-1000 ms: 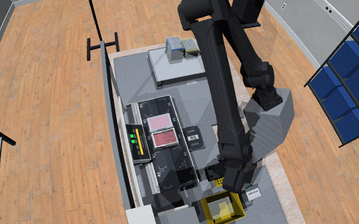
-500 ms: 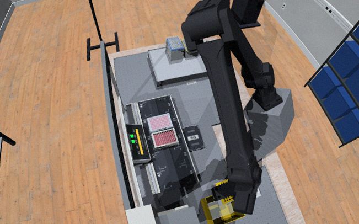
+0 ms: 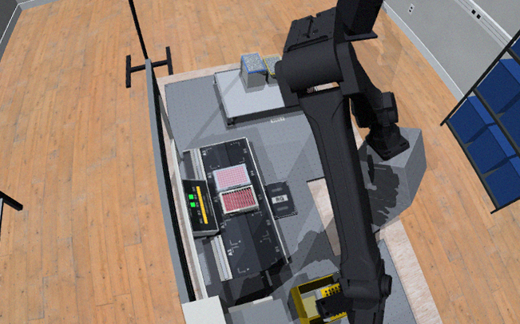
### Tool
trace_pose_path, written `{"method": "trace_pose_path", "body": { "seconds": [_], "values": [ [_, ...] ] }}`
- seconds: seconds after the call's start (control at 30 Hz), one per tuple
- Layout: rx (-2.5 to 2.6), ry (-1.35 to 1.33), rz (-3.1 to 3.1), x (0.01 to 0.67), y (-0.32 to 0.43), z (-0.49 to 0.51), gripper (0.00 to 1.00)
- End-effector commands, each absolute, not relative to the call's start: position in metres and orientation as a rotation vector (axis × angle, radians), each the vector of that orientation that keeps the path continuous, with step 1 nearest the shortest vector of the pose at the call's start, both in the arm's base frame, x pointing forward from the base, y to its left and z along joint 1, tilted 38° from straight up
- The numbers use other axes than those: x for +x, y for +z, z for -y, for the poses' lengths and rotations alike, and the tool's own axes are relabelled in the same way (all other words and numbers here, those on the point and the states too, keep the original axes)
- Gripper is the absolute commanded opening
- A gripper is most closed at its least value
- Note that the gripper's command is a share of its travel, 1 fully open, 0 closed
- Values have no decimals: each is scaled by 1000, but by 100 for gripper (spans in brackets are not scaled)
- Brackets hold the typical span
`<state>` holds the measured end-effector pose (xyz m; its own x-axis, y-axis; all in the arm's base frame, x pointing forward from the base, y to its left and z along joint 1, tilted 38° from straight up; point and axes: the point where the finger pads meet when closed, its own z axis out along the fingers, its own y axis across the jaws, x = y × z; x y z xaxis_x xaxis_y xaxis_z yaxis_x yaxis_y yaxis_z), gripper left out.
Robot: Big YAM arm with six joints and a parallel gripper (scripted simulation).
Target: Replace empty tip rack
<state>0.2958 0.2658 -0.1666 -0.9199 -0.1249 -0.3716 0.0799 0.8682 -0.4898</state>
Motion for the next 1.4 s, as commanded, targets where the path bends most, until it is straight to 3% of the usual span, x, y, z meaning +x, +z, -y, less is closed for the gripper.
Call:
{"method": "trace_pose_path", "body": {
  "seconds": [0.0, 1.37],
  "values": [
    [-21, -697, -2634, 292, -166, -281, 0],
    [-6, -690, -2634, 299, -161, -277, 0]
  ]
}}
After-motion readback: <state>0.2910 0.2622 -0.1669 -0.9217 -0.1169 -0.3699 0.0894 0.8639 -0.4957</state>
